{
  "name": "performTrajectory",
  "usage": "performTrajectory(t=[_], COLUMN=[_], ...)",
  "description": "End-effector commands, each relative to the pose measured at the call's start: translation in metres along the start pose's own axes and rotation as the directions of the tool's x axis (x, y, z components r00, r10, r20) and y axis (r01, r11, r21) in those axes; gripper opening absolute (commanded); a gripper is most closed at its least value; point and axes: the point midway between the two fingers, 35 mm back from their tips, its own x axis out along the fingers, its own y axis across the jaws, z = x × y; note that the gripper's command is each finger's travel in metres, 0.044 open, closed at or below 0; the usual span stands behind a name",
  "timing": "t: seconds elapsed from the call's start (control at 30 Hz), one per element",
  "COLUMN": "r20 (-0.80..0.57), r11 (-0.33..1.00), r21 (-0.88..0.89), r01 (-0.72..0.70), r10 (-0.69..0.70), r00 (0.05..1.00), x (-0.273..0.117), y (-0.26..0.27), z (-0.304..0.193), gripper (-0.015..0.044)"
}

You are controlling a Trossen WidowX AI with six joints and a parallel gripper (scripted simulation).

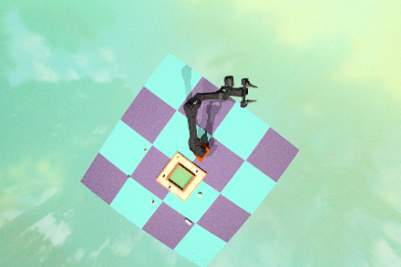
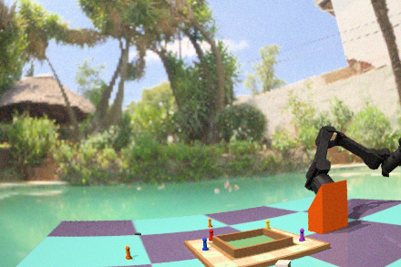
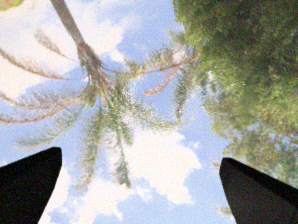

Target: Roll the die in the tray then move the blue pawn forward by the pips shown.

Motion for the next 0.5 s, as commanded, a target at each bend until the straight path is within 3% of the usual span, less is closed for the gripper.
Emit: performTrajectory(t=[0.0, 0.13, 0.47], r20=[0.001, 0.031, 0.177], r11=[1.0, 0.998, 0.937], r21=[0.002, 0.059, 0.337], r01=[0.001, 0.025, 0.09], r10=[-0.001, -0.027, -0.157], r00=[1.0, 0.999, 0.972], x=[0.0, -0.012, -0.072], y=[0.0, -0.01, -0.055], z=[0.0, 0.002, 0.01], gripper=[0.0374, 0.0275, 0.0275])
